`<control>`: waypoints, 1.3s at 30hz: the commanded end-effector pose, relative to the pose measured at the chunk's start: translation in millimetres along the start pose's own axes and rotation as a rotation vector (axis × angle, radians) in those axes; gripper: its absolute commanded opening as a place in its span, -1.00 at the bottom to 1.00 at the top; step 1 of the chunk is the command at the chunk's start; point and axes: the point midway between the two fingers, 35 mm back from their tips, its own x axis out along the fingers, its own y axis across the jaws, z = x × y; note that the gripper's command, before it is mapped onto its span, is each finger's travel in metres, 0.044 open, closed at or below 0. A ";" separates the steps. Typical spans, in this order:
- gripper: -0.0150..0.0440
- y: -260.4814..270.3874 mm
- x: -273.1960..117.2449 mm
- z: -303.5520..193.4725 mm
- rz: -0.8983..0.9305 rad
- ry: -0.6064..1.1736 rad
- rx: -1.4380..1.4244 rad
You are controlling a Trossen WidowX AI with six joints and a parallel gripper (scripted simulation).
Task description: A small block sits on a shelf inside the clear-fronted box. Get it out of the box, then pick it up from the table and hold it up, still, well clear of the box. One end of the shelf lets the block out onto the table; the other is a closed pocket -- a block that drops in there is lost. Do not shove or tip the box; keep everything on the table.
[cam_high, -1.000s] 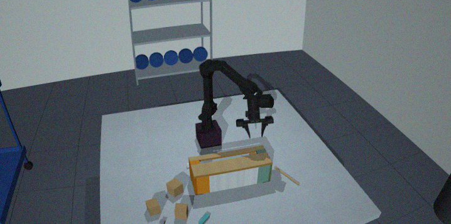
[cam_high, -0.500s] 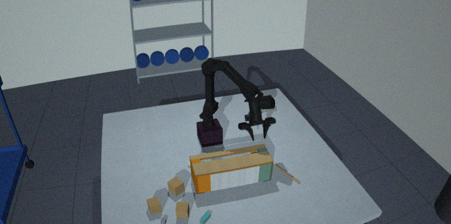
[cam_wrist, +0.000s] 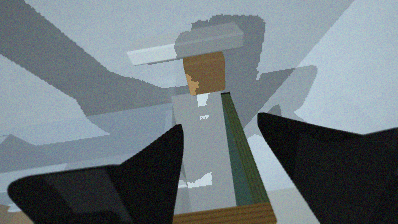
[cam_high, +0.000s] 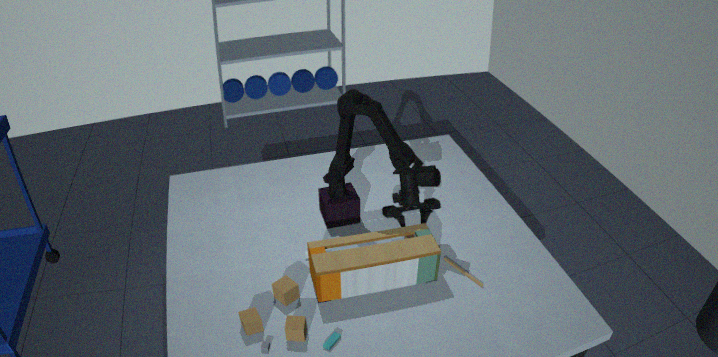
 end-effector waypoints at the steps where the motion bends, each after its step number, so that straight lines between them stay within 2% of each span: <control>1: 0.47 3.6 9.8 6.8 0.017 -0.010 -0.002; 34: 0.47 5.8 53.3 28.1 0.017 -0.011 -0.007; 39: 0.03 5.8 53.3 28.1 0.017 -0.011 -0.007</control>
